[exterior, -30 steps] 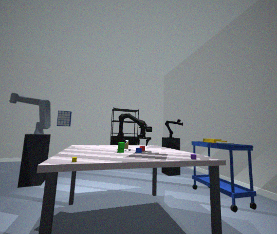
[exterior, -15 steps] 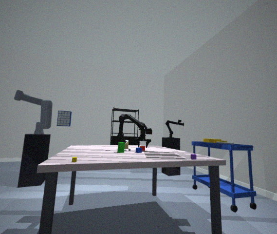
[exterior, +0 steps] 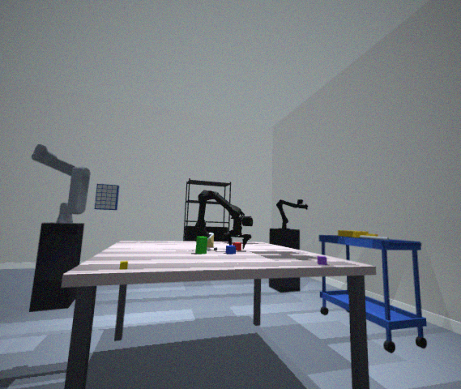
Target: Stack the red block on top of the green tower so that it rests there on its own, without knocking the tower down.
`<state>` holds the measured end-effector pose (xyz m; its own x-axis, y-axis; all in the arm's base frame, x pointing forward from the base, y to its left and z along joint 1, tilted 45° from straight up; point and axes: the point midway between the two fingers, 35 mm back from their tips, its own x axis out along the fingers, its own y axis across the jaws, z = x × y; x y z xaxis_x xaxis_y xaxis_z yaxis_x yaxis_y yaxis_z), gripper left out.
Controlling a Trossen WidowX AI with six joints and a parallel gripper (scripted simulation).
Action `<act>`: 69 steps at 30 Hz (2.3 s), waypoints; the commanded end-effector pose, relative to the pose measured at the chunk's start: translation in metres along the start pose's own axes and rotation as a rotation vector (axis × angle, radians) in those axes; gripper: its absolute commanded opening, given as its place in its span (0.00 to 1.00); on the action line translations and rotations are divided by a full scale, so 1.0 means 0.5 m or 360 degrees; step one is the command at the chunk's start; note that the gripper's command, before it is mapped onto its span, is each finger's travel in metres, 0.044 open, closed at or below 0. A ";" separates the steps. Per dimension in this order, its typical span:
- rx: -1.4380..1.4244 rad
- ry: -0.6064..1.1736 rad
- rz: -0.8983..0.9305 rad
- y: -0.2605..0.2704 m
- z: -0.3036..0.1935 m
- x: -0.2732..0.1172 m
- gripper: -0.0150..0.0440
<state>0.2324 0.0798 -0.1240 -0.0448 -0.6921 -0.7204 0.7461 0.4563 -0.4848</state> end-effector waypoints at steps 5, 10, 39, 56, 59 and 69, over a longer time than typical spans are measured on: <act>-0.0007 -0.0007 0.0002 0.000 0.001 0.002 1.00; -0.0007 -0.0007 0.0002 0.000 0.001 0.001 0.91; -0.0008 -0.0002 0.0004 0.000 -0.002 -0.137 0.25; -0.0010 0.0000 0.0004 0.000 -0.001 -0.237 0.25; -0.0014 0.0008 0.0012 0.004 0.020 -0.241 0.25; -0.0028 0.0038 0.0053 0.010 0.175 -0.261 0.25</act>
<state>0.2870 0.1328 -0.0023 -0.0444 -0.6676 -0.7432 0.7361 0.4811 -0.4761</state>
